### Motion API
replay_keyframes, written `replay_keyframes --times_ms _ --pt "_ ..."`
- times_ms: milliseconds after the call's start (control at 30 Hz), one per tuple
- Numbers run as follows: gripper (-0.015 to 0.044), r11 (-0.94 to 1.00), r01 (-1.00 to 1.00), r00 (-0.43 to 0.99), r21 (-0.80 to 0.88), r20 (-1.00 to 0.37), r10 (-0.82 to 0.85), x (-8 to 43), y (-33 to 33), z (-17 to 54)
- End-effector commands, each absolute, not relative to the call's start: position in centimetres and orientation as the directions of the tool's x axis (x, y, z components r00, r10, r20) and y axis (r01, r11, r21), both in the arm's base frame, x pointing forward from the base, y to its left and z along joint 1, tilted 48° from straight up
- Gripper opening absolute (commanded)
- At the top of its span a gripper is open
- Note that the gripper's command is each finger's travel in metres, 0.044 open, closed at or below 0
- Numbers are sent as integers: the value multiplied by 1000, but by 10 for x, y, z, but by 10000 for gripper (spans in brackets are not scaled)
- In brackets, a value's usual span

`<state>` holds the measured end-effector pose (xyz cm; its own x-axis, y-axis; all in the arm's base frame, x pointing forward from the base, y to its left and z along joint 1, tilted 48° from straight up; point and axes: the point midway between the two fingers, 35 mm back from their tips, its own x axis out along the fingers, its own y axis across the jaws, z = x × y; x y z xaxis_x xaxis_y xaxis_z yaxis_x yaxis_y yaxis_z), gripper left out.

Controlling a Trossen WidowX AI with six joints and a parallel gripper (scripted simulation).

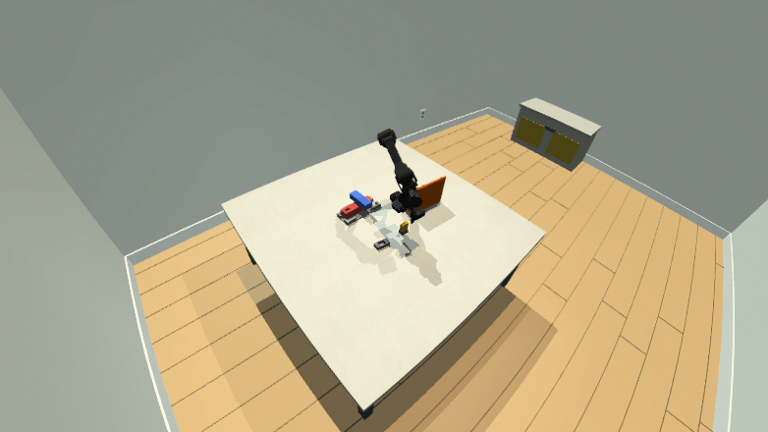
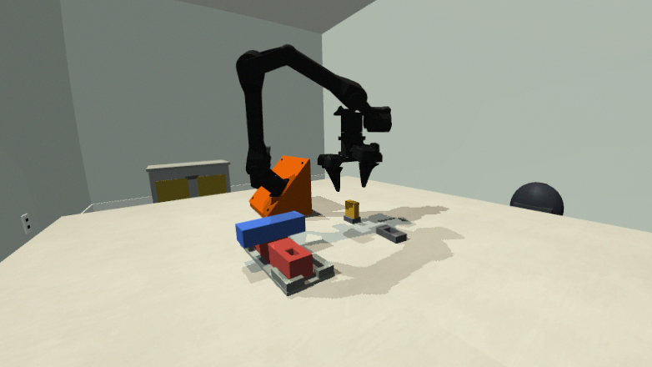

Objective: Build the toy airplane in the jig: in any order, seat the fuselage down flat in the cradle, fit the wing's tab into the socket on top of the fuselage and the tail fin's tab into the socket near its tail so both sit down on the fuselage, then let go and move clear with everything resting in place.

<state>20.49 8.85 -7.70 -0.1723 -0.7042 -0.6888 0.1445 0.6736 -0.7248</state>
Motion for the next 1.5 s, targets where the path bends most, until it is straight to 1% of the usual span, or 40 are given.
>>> replay_keyframes --times_ms 0,1467 --pt "440 675 139 -165 -725 -689 -706 204 85 -83" --pt "440 673 140 -164 -726 -687 -708 193 36 -129"
